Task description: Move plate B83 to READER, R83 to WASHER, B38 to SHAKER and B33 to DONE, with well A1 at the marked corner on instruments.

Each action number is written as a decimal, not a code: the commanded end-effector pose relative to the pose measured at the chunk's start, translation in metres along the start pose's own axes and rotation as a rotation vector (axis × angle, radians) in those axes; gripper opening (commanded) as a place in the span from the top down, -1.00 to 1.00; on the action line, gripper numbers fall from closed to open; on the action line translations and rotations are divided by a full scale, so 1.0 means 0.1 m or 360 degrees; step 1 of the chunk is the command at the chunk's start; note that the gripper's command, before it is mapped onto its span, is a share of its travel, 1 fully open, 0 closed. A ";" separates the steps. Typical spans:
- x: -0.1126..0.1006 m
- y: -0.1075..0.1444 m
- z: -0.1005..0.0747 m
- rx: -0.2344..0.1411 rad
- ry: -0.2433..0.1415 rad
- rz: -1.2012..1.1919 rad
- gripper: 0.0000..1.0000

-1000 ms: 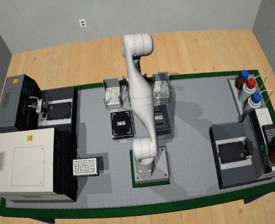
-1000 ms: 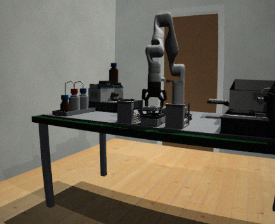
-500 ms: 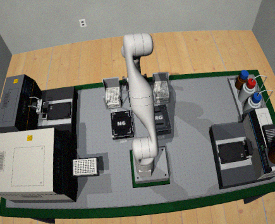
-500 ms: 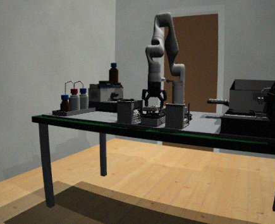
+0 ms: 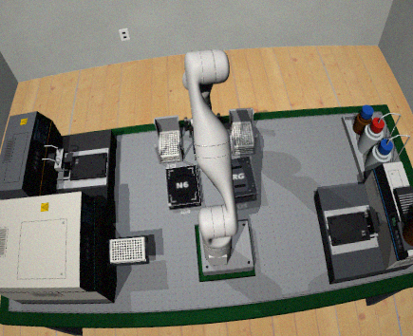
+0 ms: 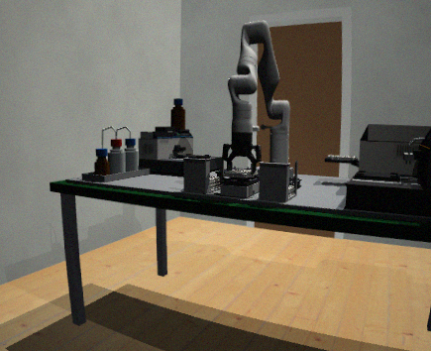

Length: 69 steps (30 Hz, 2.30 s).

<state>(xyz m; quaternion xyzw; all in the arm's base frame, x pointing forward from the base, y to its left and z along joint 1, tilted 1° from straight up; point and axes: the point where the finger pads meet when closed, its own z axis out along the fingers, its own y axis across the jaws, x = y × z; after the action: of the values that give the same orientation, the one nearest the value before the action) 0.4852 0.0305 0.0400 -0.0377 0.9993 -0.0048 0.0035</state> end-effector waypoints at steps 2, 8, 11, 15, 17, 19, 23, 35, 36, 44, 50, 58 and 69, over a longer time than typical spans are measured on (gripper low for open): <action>-0.01 0.00 0.02 0.0000 -0.0003 0.0000 -0.88; -0.01 0.00 0.02 0.0000 -0.0003 0.0000 -0.88; -0.01 0.00 0.02 0.0000 -0.0003 0.0000 -0.88; -0.01 0.00 0.02 0.0000 -0.0003 0.0000 -0.88; -0.01 0.00 0.02 0.0000 -0.0003 0.0000 -0.88; -0.01 0.00 0.01 0.0000 -0.0003 0.0000 -0.88; -0.01 0.00 0.01 0.0000 -0.0003 0.0000 -0.88; -0.01 0.00 0.01 0.0000 -0.0003 0.0000 -0.88; -0.01 0.00 0.01 0.0000 -0.0003 0.0000 -0.88; -0.01 0.00 0.04 0.0000 -0.0003 0.0000 -0.88; -0.01 0.00 0.06 0.0000 -0.0003 0.0000 -0.88; -0.01 0.00 0.08 0.0000 -0.0003 0.0000 -0.88; -0.01 0.00 0.11 0.0000 -0.0003 0.0000 -0.88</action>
<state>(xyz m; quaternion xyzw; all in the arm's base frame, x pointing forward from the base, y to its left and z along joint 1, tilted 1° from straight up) 0.4854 0.0304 0.0290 -0.0377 0.9993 -0.0048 0.0036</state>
